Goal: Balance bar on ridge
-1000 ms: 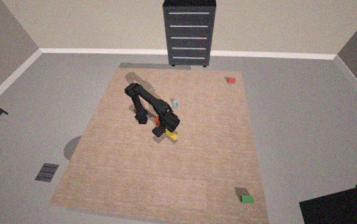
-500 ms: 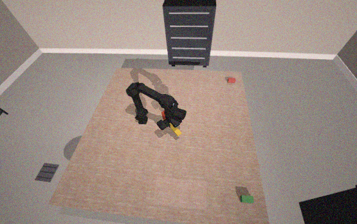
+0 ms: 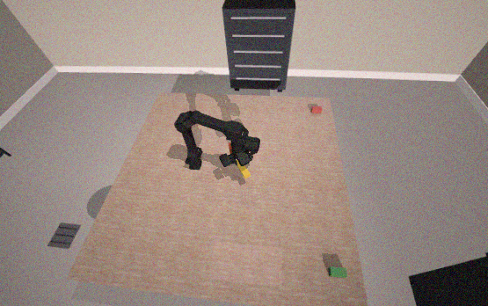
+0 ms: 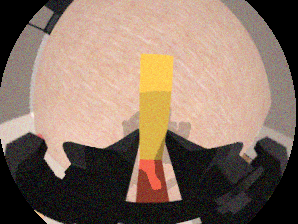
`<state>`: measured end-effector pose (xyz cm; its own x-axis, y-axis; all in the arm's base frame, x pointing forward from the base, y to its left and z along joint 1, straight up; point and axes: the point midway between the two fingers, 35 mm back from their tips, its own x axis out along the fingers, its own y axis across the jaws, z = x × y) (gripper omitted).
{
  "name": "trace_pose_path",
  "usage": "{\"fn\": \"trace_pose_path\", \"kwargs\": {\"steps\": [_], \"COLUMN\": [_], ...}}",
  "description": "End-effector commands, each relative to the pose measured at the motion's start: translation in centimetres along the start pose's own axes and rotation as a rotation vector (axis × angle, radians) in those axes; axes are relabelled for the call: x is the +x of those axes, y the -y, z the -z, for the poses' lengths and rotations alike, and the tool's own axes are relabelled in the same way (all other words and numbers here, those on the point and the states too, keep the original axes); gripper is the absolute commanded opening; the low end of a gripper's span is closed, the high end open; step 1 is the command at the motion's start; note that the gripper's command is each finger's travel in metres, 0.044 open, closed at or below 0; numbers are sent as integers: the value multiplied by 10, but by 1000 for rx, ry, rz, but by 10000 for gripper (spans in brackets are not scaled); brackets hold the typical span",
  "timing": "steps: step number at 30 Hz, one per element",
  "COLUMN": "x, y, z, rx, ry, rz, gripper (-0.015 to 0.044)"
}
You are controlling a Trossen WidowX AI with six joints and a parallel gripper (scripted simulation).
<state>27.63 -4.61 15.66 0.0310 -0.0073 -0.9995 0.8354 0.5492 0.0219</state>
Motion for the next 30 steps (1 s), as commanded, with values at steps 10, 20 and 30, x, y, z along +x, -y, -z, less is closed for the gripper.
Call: {"fn": "trace_pose_path", "kwargs": {"steps": [10, 20, 30], "x": [-1, -2, -3], "y": [-34, -55, -69], "z": [34, 67, 103], "rx": [161, 289, 418], "ry": [-7, -11, -15], "rz": [-2, -3, -3], "gripper": [0, 0, 0]}}
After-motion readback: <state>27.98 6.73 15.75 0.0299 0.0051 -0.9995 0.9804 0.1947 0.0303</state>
